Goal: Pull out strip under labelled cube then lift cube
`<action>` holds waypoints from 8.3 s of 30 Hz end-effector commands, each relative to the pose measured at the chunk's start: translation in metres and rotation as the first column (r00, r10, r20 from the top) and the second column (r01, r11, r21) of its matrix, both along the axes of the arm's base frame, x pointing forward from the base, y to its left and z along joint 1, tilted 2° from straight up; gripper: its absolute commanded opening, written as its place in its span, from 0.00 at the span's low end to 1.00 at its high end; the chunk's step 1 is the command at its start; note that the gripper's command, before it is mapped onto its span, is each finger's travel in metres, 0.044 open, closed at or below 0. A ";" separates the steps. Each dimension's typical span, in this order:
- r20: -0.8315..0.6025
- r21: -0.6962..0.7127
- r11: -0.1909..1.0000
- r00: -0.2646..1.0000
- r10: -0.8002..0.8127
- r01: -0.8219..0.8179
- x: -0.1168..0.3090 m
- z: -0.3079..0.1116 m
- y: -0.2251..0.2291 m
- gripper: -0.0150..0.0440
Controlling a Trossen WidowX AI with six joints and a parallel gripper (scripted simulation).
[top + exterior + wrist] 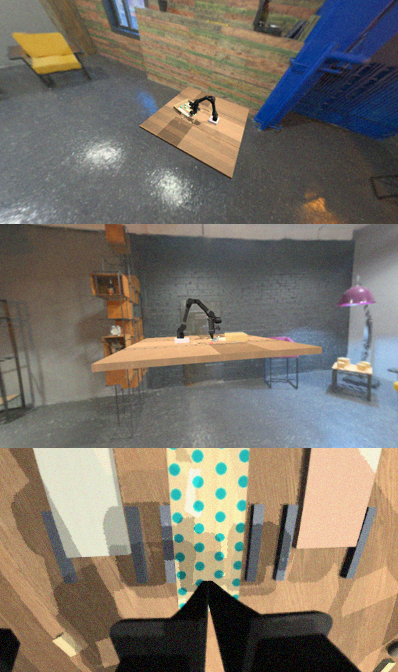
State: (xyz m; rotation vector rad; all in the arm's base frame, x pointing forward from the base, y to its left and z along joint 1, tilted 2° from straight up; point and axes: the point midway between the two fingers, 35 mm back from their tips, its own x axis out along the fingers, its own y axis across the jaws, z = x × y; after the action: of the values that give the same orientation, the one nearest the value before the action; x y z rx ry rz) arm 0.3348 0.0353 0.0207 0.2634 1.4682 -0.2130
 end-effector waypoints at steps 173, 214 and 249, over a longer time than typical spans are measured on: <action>-0.025 -0.009 0.998 0.997 0.069 -0.070 0.023 0.058 -0.010 1.00; -0.020 -0.011 0.998 0.997 0.069 -0.070 0.079 0.034 -0.027 0.68; -0.017 -0.016 0.998 0.998 0.066 -0.066 0.081 0.016 -0.027 0.42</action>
State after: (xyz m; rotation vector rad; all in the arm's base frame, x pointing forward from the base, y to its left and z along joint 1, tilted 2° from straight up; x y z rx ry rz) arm 0.4154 0.0080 0.0366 0.1999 1.4883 -0.1745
